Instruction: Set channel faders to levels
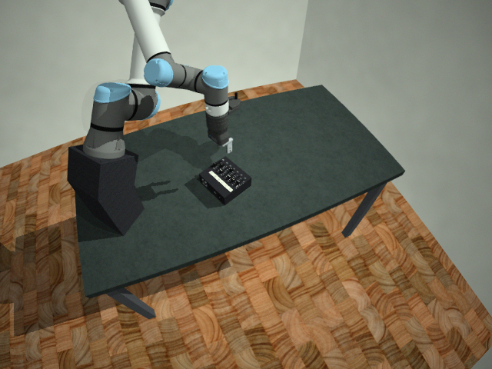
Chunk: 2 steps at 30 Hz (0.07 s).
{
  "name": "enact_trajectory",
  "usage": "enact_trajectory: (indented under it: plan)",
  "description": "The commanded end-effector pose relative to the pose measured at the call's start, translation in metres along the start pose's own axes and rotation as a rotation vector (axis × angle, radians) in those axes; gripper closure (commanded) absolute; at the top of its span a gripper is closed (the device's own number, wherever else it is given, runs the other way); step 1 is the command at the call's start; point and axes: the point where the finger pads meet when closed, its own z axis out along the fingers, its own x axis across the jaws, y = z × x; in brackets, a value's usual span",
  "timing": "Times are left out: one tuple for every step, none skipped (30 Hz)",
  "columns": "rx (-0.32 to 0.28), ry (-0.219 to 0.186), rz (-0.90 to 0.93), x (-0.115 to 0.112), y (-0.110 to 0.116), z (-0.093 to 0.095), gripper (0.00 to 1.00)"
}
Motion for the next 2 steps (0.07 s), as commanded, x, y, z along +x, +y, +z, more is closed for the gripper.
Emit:
enact_trajectory:
  plan:
    - [0.000, 0.001, 0.000, 0.0003, -0.0002, -0.0003, 0.00]
    - [0.000, 0.001, 0.000, 0.0003, -0.0002, -0.0003, 0.00]
